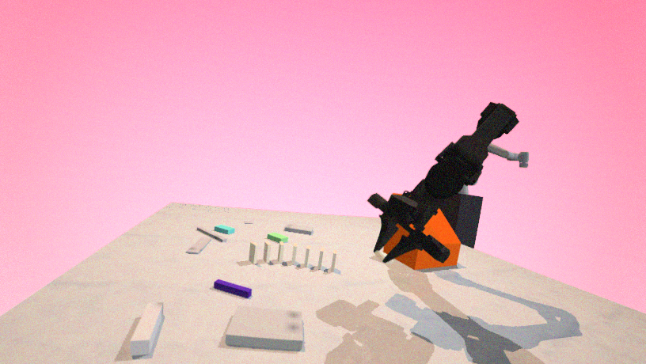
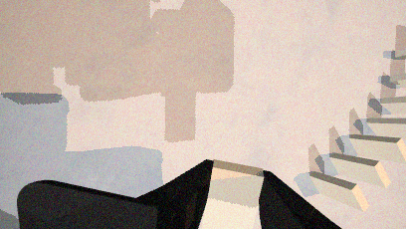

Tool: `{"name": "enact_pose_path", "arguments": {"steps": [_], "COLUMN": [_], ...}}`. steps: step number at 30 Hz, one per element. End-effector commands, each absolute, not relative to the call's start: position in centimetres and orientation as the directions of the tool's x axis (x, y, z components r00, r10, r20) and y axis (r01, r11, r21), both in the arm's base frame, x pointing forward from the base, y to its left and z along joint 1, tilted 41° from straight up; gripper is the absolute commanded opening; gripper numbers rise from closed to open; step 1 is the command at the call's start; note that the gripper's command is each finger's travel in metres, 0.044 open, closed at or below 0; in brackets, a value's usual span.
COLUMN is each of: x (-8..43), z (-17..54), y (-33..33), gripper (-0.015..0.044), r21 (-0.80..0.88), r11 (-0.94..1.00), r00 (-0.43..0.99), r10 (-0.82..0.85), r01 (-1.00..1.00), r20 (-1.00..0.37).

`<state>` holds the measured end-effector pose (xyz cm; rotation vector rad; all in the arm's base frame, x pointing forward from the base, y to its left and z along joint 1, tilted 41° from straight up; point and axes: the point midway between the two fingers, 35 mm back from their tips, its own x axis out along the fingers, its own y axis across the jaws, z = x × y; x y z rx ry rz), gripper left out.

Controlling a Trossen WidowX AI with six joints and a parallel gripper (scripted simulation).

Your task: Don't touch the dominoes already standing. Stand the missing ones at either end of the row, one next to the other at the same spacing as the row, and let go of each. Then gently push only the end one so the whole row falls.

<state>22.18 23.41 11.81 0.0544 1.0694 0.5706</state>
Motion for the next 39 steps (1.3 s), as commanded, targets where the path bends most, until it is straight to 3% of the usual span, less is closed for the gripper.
{"name": "enact_pose_path", "arguments": {"steps": [1, 19, 39], "x": [22.5, 21.7, 17.4], "z": [11.1, 12.0, 14.7], "y": [24.2, 27.0, 25.2], "gripper": [0.0107, 0.0107, 0.0107], "r21": [0.26, 0.221, 0.443], "r11": [0.87, 0.9, 0.859], "r00": [0.449, 0.76, 0.931], "r10": [0.448, 0.435, 0.342], "r01": [-0.419, -0.375, -0.255], "r20": [-0.773, -0.482, -0.126]}}
